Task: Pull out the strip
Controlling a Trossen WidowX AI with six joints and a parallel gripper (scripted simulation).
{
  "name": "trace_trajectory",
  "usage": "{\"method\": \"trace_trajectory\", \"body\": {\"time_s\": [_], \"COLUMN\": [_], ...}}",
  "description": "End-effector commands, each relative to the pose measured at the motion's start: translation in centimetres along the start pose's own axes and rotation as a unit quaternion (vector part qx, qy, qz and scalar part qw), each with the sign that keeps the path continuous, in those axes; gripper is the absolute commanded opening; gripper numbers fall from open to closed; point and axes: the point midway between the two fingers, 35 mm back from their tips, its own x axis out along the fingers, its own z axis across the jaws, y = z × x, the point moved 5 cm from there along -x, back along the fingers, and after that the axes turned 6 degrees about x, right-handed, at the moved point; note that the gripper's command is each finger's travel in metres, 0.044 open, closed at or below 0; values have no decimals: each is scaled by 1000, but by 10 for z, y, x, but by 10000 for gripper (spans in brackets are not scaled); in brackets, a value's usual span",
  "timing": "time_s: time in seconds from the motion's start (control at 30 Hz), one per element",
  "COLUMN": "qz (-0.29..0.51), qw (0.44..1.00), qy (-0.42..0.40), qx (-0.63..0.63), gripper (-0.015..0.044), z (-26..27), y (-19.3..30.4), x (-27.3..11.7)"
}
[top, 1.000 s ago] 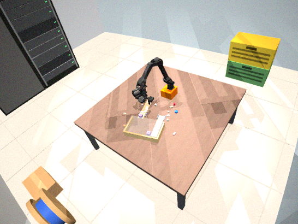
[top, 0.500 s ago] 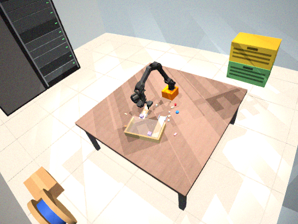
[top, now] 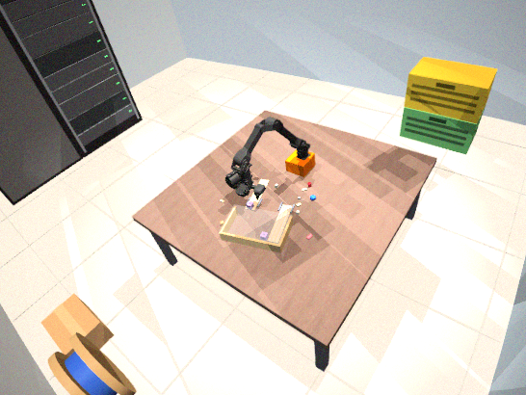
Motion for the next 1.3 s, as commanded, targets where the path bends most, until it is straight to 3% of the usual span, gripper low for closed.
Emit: {"method": "trace_trajectory", "body": {"time_s": [0.0, 0.07, 0.33, 1.27], "qz": [-1, -1, -1, -1], "qw": [1000, 1000, 1000, 1000], "qy": [2, 2, 2, 2], "qx": [1, 1, 1, 1], "gripper": [440, 440, 250, 250], "z": [2, 3, 3, 4], "y": [-14, -19, -19, -19], "x": [-3, -4, 6, 51]}}
